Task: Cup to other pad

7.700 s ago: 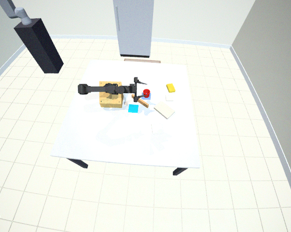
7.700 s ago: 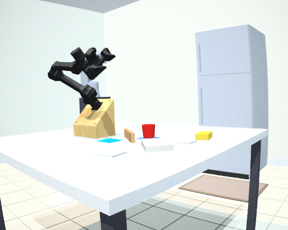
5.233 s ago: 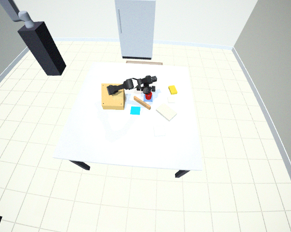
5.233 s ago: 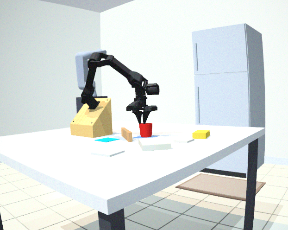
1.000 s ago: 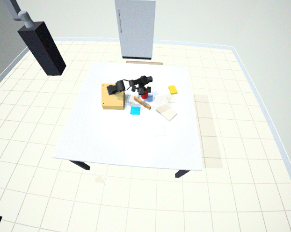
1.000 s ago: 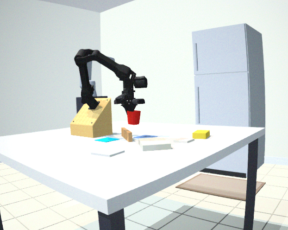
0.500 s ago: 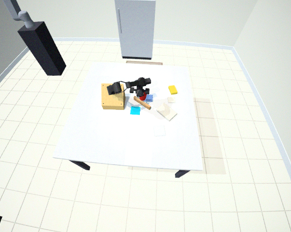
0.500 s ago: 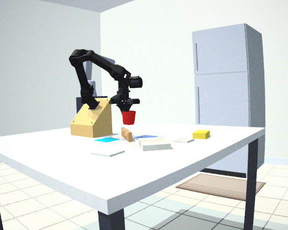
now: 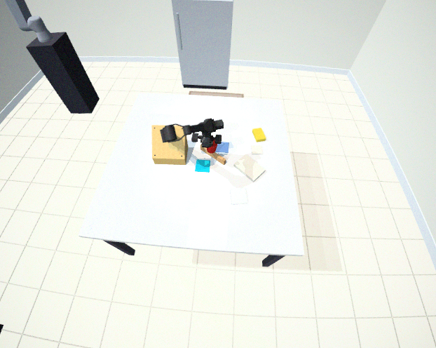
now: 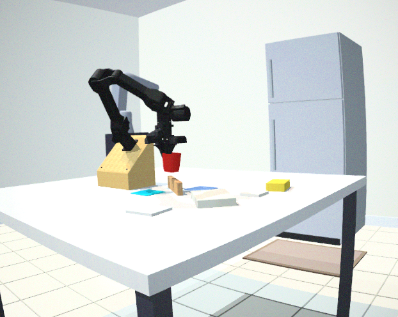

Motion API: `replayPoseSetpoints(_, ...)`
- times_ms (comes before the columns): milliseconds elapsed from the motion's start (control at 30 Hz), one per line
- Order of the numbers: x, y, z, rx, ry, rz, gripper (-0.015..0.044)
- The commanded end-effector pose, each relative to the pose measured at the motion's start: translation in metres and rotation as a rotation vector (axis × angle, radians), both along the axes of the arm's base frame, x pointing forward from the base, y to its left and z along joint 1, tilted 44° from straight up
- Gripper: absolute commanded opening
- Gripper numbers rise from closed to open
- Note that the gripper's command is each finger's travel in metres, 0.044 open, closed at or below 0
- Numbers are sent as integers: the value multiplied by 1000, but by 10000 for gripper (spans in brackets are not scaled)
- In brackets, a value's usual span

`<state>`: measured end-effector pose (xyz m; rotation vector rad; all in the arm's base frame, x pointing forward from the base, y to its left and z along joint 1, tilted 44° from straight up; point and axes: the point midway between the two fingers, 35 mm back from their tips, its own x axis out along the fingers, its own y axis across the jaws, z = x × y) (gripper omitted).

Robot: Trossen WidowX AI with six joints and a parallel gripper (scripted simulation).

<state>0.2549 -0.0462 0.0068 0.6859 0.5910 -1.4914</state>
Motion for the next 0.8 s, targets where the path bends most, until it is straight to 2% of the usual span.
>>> replayPoseSetpoints(0, -5, -5, 5, -4, 1, 3, 0)
replayPoseSetpoints(767, -28, -27, 27, -5, 3, 3, 0)
